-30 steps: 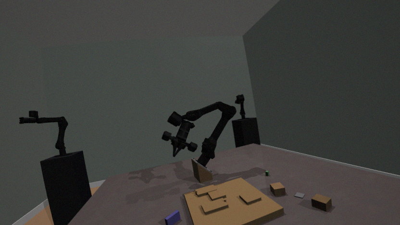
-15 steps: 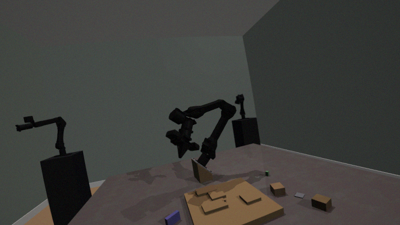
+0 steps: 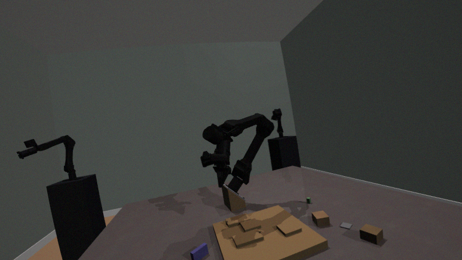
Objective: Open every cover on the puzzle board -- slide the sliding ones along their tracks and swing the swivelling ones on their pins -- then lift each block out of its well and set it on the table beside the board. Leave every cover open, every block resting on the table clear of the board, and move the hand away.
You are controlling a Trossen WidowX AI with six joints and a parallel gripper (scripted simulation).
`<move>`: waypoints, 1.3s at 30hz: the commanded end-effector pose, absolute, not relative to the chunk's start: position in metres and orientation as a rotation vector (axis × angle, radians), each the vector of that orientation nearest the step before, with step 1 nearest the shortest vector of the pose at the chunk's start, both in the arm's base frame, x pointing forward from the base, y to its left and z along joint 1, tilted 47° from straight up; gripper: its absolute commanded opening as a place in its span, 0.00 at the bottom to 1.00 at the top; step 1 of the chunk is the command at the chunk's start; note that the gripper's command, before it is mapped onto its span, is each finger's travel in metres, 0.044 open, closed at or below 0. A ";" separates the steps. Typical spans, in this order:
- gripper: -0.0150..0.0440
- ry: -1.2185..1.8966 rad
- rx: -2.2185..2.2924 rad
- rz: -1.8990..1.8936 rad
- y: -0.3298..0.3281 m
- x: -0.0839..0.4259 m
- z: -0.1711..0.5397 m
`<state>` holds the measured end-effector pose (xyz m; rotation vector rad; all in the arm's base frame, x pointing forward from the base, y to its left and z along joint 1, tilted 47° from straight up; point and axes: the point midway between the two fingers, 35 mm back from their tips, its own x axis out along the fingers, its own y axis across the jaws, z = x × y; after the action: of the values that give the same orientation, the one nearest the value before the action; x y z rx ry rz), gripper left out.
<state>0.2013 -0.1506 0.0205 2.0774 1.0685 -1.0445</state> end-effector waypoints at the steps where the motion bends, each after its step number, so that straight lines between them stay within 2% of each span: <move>1: 0.25 1.180 1.936 -0.896 -0.137 0.220 0.026; 20: 0.25 1.480 1.305 -0.172 -0.066 0.281 0.052; 39: 0.25 1.503 0.688 0.575 0.030 0.316 0.079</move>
<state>0.3109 0.0105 0.0735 0.8008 1.5217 0.4304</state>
